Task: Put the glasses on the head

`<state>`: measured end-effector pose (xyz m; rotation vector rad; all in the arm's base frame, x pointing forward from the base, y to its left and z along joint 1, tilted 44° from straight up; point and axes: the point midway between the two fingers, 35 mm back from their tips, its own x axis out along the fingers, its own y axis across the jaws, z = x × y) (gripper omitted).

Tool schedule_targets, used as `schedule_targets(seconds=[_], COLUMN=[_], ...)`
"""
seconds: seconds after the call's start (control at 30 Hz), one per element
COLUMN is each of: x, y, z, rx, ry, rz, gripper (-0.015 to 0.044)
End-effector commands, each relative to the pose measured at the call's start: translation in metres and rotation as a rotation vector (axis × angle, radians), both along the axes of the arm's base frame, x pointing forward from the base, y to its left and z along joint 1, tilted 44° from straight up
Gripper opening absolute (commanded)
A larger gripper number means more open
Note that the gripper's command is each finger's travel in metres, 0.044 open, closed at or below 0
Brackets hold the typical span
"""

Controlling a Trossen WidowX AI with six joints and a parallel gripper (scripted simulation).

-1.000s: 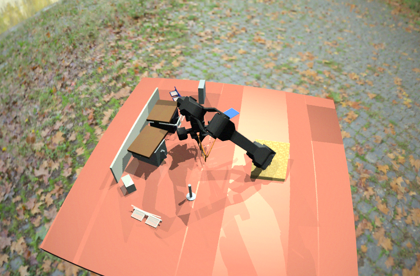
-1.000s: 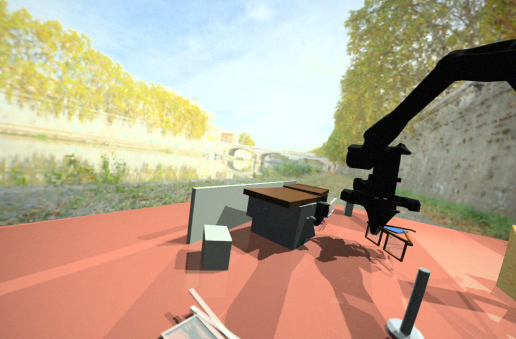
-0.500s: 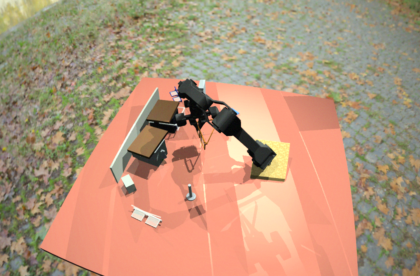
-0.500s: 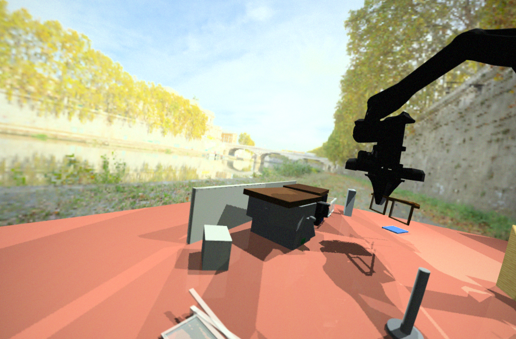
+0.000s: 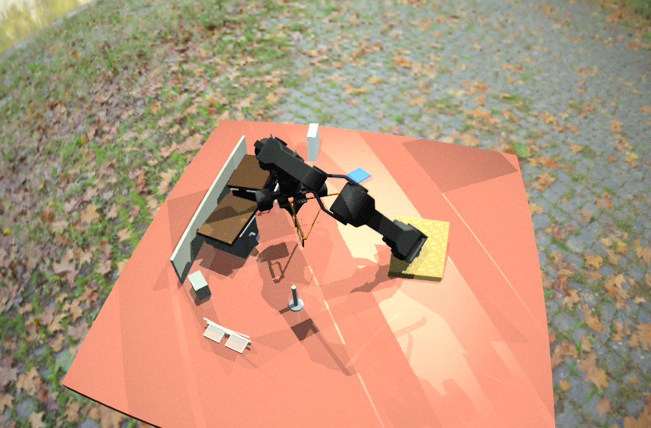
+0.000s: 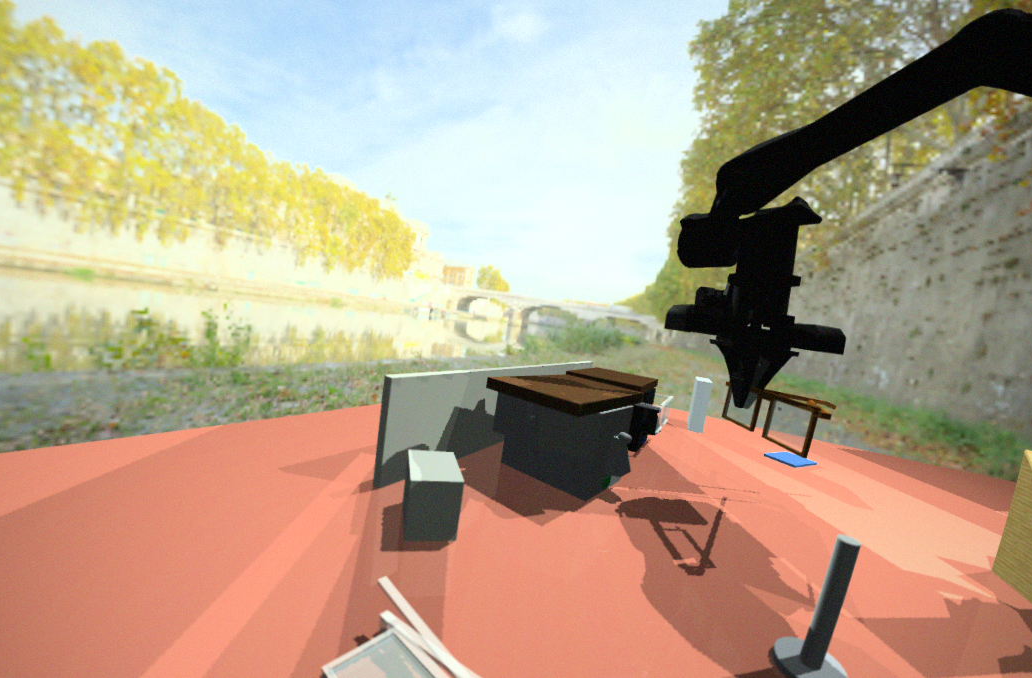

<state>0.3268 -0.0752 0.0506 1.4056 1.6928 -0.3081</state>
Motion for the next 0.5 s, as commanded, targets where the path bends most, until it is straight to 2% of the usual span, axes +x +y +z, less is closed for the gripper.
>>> schedule_targets(seconds=[0.0,0.47], x=[0.010,0.008], y=[0.028,0.120], z=[0.030,0.113], rx=[-0.005,0.023], ry=[-0.010,-0.014], rz=[-0.005,0.000], gripper=[0.0000,0.0000])
